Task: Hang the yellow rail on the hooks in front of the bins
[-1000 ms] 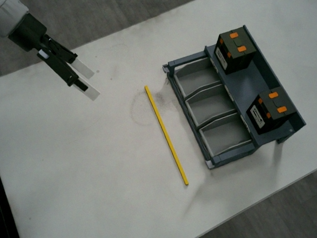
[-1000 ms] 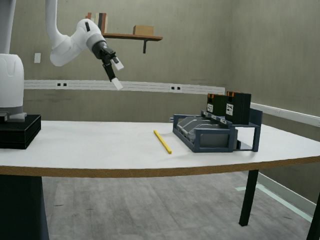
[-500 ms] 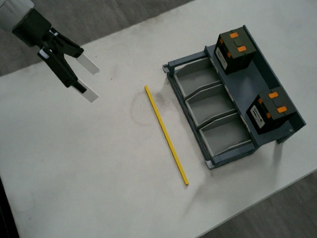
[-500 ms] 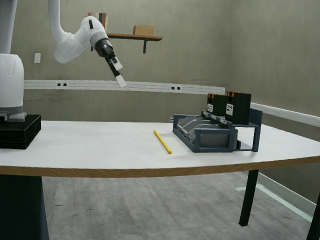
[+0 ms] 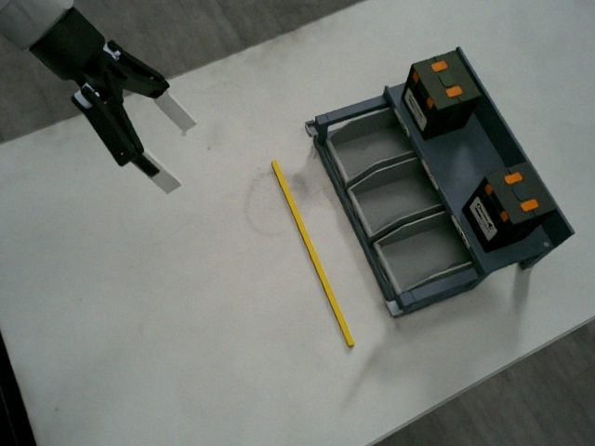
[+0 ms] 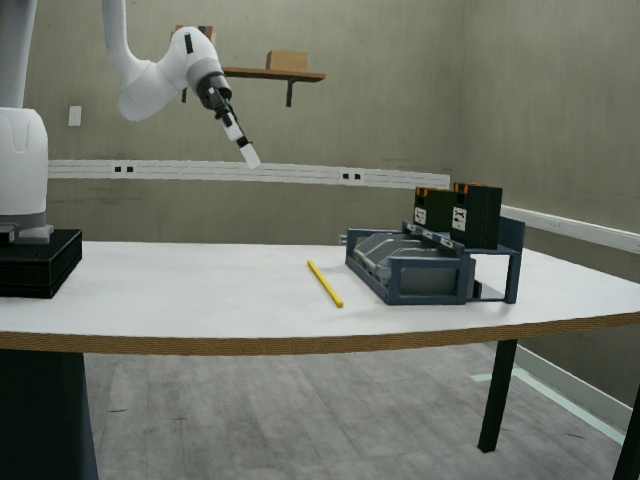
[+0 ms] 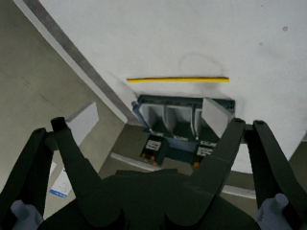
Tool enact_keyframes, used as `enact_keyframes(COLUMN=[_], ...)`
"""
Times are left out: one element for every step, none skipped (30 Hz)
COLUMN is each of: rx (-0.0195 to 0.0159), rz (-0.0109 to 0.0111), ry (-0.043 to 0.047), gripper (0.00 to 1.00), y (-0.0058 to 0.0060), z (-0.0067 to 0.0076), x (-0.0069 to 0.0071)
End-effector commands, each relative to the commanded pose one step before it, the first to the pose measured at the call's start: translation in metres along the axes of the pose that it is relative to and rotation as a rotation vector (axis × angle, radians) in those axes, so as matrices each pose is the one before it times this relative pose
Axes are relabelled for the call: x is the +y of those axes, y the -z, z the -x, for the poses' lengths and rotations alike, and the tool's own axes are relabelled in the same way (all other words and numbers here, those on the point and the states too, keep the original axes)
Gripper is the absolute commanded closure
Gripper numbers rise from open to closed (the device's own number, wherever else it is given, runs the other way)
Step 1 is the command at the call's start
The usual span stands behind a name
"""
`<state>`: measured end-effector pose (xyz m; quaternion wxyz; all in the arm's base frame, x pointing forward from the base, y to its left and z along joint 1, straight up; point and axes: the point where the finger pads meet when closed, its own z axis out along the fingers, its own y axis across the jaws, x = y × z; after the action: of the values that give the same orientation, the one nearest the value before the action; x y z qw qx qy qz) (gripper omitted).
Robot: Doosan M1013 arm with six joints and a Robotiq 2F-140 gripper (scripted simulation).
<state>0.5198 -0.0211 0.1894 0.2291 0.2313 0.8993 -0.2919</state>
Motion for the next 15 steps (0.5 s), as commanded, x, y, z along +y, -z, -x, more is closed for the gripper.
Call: enact_keyframes(rx=[0.00822, 0.00000, 0.00000, 0.00381, 0.01080, 0.01078, 0.01075, 0.01072, 0.00000, 0.00000, 0.00000, 0.00000, 0.00000, 0.00000, 0.00000], rz=[-0.00555, 0.00000, 0.00000, 0.00383, -0.00183, -0.00200, -0.00217, -0.00235, 0.00000, 0.00000, 0.00000, 0.00000, 0.00000, 0.00000, 0.00000], ry=[-0.01273, 0.00000, 0.00000, -0.02990, -0.03861, -0.03856, -0.03851, -0.03845, 0.00000, 0.00000, 0.00000, 0.00000, 0.00000, 0.00000, 0.00000], gripper=[0.00, 0.00, 0.00, 0.00, 0.00, 0.00, 0.00, 0.00, 0.00, 0.00, 0.00, 0.00, 0.00, 0.00, 0.00], y=[-0.00116, 0.00000, 0.00000, 0.00130, 0.00015, 0.00019, 0.00023, 0.00028, 0.00000, 0.00000, 0.00000, 0.00000, 0.00000, 0.00000, 0.00000], z=[-0.00081, 0.00000, 0.00000, 0.00247, 0.00156, 0.00156, 0.00155, 0.00154, 0.00000, 0.00000, 0.00000, 0.00000, 0.00000, 0.00000, 0.00000], x=[-0.00031, 0.00000, 0.00000, -0.00006, -0.00021, -0.00012, -0.00002, 0.00007, 0.00000, 0.00000, 0.00000, 0.00000, 0.00000, 0.00000, 0.00000])
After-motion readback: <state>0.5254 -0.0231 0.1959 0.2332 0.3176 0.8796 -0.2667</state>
